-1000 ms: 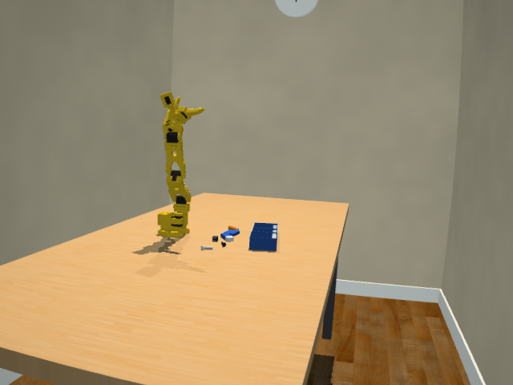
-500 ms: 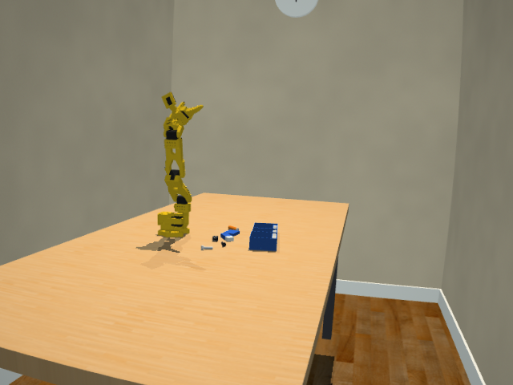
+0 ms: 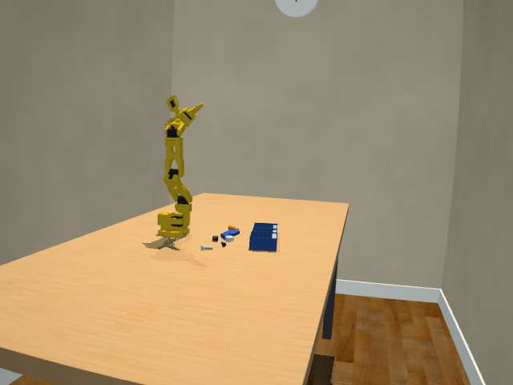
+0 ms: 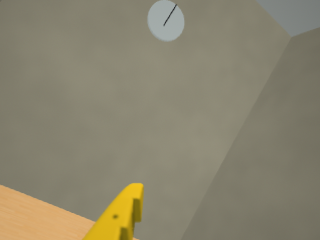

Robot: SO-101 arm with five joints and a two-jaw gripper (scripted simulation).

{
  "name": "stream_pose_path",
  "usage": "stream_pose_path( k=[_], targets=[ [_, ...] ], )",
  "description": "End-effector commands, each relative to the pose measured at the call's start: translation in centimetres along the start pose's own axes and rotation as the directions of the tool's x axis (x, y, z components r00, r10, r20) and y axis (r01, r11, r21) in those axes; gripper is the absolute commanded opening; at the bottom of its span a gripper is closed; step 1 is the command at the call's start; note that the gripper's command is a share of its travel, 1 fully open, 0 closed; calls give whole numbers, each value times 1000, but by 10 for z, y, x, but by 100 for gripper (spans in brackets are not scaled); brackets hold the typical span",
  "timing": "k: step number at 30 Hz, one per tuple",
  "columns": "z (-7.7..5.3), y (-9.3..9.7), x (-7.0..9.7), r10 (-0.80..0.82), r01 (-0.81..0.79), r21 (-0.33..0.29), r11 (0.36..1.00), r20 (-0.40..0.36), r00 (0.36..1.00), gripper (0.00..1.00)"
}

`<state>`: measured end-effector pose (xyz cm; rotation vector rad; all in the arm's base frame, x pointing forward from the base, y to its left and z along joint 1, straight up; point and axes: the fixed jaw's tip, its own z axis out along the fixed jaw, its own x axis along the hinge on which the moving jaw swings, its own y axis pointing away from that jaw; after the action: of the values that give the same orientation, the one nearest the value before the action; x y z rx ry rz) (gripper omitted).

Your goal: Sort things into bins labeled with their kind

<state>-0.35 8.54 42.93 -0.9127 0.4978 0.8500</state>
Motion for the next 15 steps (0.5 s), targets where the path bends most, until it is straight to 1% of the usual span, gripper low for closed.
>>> stream_pose_path(
  k=[1, 11, 13, 14, 15],
  targets=[
    [6, 3, 13, -52, 51, -15, 999, -63, 997, 100],
    [23, 13, 49, -189, 178, -68, 982, -232, 954, 100],
    [23, 13, 49, -189, 178, -68, 982, -232, 954, 100],
    [17, 11, 43, -173, 165, -54, 985, -212, 962, 100],
    [18, 11, 47, -185, 176, -61, 983, -228, 956, 100]
  ],
)
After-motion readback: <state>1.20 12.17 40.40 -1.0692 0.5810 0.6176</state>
